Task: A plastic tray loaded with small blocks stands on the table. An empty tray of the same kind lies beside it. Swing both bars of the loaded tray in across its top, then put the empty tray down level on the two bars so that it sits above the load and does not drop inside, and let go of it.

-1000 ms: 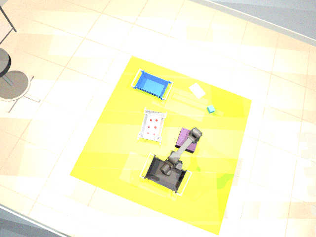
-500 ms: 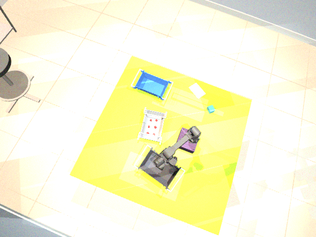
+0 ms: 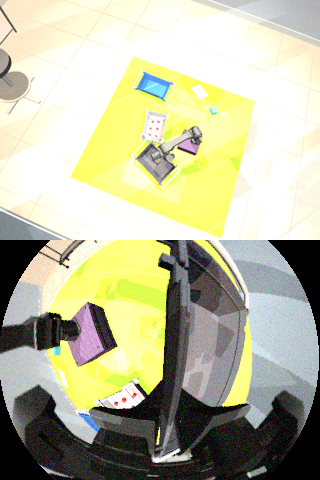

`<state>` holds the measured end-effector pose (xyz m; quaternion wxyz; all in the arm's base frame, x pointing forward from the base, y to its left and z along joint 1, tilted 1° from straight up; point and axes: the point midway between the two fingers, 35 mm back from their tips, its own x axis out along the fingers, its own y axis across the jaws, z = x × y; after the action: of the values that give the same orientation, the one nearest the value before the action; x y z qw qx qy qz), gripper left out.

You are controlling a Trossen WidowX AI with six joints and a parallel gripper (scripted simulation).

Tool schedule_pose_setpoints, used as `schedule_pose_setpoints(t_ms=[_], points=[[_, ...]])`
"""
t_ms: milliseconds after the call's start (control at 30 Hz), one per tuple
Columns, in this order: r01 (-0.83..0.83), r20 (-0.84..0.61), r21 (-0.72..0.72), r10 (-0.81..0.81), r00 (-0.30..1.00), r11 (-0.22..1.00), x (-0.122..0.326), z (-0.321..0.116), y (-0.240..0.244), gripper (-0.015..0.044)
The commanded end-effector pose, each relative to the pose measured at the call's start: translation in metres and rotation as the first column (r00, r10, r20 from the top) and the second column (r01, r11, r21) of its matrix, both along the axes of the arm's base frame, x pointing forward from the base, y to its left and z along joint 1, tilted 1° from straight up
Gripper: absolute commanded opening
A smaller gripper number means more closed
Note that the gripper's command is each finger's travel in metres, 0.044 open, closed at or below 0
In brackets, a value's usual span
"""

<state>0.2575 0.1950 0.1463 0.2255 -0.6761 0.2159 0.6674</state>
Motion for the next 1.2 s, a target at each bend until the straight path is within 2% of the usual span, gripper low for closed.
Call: schedule_pose_setpoints(t_ms=[0,1167], points=[[0.046,0.018,0.023,-0.046,0.999,0.999,0.01,0.006,-0.007,0.0],[0.474,0.007,0.028,-0.475,0.88,0.88,0.061,0.005,-0.13,0.0]])
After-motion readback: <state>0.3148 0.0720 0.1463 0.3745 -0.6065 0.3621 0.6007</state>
